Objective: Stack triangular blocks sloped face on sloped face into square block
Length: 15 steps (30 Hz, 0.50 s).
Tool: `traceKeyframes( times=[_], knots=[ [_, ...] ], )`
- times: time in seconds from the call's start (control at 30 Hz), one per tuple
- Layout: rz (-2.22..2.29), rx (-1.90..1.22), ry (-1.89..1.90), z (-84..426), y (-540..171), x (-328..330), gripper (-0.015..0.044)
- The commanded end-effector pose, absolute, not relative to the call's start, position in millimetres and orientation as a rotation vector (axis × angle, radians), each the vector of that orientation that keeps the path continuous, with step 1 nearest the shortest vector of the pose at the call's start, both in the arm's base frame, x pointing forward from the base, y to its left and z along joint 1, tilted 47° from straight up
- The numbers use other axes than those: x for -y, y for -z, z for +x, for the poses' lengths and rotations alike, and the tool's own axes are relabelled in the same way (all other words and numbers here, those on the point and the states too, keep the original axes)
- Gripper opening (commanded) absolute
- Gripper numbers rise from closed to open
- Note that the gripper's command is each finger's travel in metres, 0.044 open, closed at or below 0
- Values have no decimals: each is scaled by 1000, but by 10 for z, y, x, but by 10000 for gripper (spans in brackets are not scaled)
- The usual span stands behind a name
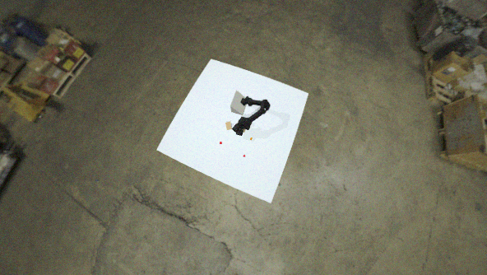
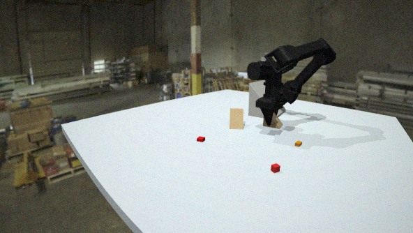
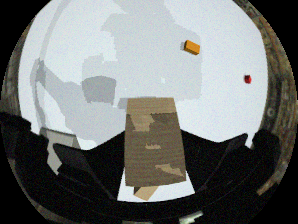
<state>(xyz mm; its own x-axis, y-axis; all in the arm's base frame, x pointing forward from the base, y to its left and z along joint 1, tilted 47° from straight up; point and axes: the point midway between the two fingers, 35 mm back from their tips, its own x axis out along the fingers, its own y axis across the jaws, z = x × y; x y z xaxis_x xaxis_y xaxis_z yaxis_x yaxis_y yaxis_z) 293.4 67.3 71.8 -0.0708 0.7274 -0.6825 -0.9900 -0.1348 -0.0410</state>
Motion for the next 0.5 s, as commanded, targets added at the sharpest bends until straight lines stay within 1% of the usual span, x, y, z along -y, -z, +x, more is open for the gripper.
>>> traceKeyframes(
  times=[0.0,0.1,0.47],
  knots=[
    [-734,-450,-1636,2932,-718,-676,0],
    [-782,-399,-1656,2931,-718,-676,0],
    [-785,-395,-1658,2931,-718,-676,0]
  ],
)
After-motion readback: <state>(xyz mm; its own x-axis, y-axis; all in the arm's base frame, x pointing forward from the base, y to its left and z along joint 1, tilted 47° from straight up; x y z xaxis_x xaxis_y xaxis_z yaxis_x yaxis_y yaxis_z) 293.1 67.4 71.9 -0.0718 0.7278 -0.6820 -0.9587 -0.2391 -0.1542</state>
